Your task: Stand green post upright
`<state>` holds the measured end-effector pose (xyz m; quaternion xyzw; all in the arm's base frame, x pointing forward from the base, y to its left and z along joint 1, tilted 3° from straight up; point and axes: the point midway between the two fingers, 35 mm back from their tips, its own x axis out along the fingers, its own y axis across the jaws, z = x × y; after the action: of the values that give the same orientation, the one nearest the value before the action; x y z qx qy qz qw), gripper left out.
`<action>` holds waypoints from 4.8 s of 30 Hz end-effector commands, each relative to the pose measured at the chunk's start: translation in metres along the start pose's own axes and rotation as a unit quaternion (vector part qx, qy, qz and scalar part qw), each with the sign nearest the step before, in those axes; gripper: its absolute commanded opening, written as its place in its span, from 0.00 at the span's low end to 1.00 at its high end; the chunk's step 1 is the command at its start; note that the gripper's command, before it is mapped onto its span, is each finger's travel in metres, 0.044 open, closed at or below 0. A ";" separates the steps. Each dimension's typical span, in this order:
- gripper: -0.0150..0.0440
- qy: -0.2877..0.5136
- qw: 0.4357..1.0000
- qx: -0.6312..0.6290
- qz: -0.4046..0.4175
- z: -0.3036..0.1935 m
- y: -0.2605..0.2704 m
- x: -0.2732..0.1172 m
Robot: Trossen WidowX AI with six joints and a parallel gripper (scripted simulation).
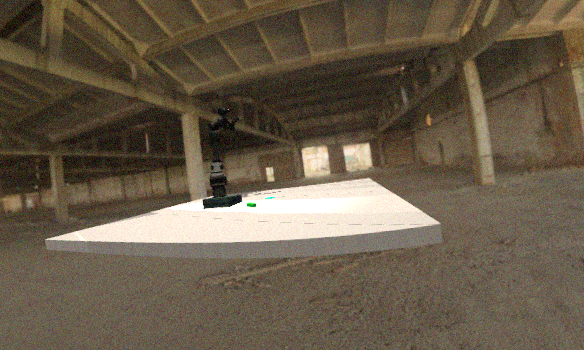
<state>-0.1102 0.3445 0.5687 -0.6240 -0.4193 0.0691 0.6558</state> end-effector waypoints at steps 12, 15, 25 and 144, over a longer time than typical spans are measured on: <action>0.65 0.069 0.980 0.177 -0.057 -0.128 -0.052 0.001; 0.65 0.092 0.967 0.226 -0.071 -0.167 -0.059 0.001; 0.65 0.177 0.904 0.374 -0.106 -0.295 -0.055 -0.006; 0.29 0.822 0.029 0.535 0.191 -0.528 0.536 -0.267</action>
<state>0.2861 -0.1062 0.0346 0.1986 0.6848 -0.1607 0.6825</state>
